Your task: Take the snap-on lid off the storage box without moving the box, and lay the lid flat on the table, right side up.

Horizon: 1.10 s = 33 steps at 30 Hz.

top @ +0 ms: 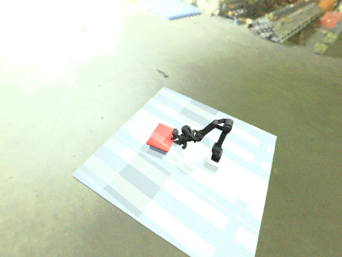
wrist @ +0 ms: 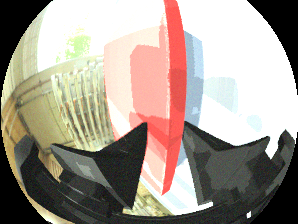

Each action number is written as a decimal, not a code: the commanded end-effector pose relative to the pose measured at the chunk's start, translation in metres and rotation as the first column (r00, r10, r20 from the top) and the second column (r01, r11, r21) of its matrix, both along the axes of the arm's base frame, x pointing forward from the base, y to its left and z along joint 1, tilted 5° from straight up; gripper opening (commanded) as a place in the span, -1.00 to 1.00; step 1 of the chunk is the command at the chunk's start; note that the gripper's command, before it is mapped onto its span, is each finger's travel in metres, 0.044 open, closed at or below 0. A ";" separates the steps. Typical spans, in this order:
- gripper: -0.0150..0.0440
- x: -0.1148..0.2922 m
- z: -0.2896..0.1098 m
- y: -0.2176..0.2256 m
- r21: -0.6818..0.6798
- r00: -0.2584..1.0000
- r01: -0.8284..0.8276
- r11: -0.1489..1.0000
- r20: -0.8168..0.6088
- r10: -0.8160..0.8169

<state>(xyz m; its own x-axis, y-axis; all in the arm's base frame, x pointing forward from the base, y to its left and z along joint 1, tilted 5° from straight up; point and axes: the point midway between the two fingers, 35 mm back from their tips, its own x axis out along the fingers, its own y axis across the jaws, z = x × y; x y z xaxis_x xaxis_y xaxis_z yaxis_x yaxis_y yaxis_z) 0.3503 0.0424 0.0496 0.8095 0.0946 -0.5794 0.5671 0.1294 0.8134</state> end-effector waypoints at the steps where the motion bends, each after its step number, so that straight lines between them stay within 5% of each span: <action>1: -0.49 0.000 0.002 0.000 0.000 1.000 0.000 1.000 0.003 0.000; 33: -0.49 -0.002 0.008 0.000 0.000 1.000 0.000 1.000 0.003 0.000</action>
